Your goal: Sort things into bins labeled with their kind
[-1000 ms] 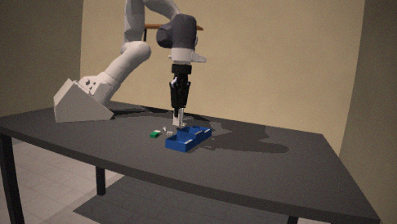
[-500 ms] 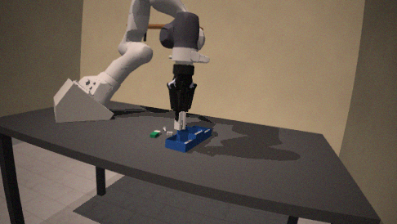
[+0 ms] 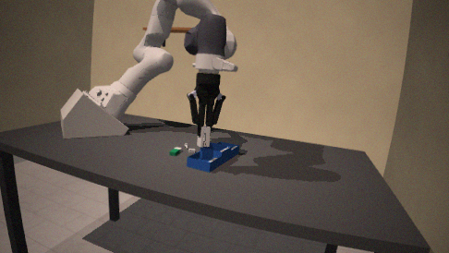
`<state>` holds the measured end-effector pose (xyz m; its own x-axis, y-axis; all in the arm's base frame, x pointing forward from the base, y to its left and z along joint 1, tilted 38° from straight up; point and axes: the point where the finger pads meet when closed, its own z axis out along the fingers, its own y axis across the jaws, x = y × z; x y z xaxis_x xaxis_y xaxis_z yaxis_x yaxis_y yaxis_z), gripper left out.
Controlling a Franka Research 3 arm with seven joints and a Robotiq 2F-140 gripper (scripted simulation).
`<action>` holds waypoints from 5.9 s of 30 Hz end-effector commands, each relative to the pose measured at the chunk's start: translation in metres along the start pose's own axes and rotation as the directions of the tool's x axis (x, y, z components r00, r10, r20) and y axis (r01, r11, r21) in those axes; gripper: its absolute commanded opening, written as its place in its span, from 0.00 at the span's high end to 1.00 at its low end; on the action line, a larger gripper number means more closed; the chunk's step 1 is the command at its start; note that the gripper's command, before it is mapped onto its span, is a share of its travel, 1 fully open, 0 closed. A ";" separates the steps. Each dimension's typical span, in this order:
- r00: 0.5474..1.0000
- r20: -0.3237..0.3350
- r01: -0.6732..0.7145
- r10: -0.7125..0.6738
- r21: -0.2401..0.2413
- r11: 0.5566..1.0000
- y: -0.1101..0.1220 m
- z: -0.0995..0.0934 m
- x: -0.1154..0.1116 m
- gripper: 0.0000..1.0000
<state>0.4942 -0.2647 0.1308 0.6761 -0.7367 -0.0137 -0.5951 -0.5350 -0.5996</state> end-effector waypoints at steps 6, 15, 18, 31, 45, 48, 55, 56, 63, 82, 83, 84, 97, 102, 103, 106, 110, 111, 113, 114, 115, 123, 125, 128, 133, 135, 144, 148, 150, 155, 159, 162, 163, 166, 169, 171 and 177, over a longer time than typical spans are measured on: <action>0.968 0.004 -0.251 0.251 -0.003 0.968 -0.003 0.000 -0.002 0.93; 0.927 0.001 -0.375 0.375 -0.005 0.927 -0.004 0.000 -0.003 0.93; 0.891 0.002 -0.453 0.453 -0.004 0.891 -0.004 0.000 -0.004 0.93; 0.771 0.009 -0.637 0.637 -0.003 0.771 -0.004 0.000 -0.004 0.93; 0.588 0.030 -0.808 0.808 -0.014 0.589 -0.004 0.000 -0.004 0.93; 0.565 0.033 -0.825 0.825 -0.018 0.565 -0.004 0.000 -0.004 0.93; 0.565 0.033 -0.825 0.825 -0.018 0.565 -0.004 0.000 -0.004 0.93; 0.565 0.033 -0.825 0.825 -0.018 0.565 -0.004 0.000 -0.004 0.93; 0.565 0.033 -0.825 0.825 -0.018 0.565 -0.003 0.000 -0.003 0.93; 0.565 0.033 -0.825 0.825 -0.018 0.565 -0.003 0.018 -0.003 0.93; 0.565 0.033 -0.825 0.825 -0.018 0.565 -0.003 0.018 -0.003 0.93; 0.565 0.033 -0.825 0.825 -0.018 0.565 -0.003 0.020 -0.003 0.93; 0.565 0.033 -0.825 0.825 -0.018 0.565 -0.003 0.046 -0.004 0.93; 0.565 0.033 -0.825 0.825 -0.018 0.565 -0.003 0.052 -0.004 0.93; 0.565 0.033 -0.825 0.825 -0.018 0.565 -0.003 0.052 -0.003 0.93; 0.565 0.033 -0.825 0.825 -0.018 0.565 -0.002 0.052 -0.002 0.93; 0.565 0.033 -0.825 0.825 -0.018 0.565 -0.001 0.052 0.000 0.93; 0.565 0.033 -0.825 0.825 -0.018 0.565 -0.001 0.052 0.000 0.93; 0.565 0.033 -0.825 0.825 -0.018 0.565 -0.001 0.052 0.000 0.93; 0.565 0.033 -0.825 0.825 -0.018 0.565 -0.001 0.052 0.000 0.93; 0.565 0.033 -0.825 0.825 -0.018 0.565 -0.001 0.052 0.000 0.93; 0.565 0.033 -0.825 0.825 -0.018 0.565 -0.001 0.052 -0.001 0.81; 0.565 0.033 -0.825 0.825 -0.018 0.565 -0.001 0.052 -0.001 0.81; 0.565 0.033 -0.825 0.825 -0.018 0.565 -0.001 0.052 -0.001 0.81; 0.565 0.033 -0.825 0.825 -0.018 0.565 -0.001 0.052 -0.001 0.81; 0.565 0.033 -0.825 0.825 -0.018 0.565 -0.001 0.052 -0.001 0.81; 0.565 0.033 -0.825 0.825 -0.018 0.565 -0.001 0.044 0.000 0.81; 0.565 0.033 -0.825 0.825 -0.018 0.565 -0.001 0.038 0.000 0.81; 0.565 0.033 -0.825 0.825 -0.018 0.565 -0.001 0.037 0.000 0.81; 0.565 0.033 -0.825 0.825 -0.018 0.565 -0.001 0.032 0.000 0.81; 0.565 0.033 -0.825 0.825 -0.018 0.565 -0.001 0.026 0.000 0.81; 0.565 0.033 -0.825 0.825 -0.018 0.565 -0.001 0.022 0.000 0.81; 0.565 0.033 -0.825 0.825 -0.018 0.565 -0.001 0.022 0.001 0.81; 0.565 0.033 -0.825 0.825 -0.018 0.565 -0.001 0.012 0.001 0.81; 0.565 0.033 -0.825 0.825 -0.018 0.565 -0.001 0.007 0.001 0.81; 0.565 0.033 -0.825 0.825 -0.018 0.565 -0.001 0.000 0.001 0.81; 0.565 0.033 -0.825 0.825 -0.018 0.565 -0.001 0.000 0.001 0.81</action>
<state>0.4964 -0.2693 0.1292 -0.1047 -0.8466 -0.5218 -0.8988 0.3052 -0.3147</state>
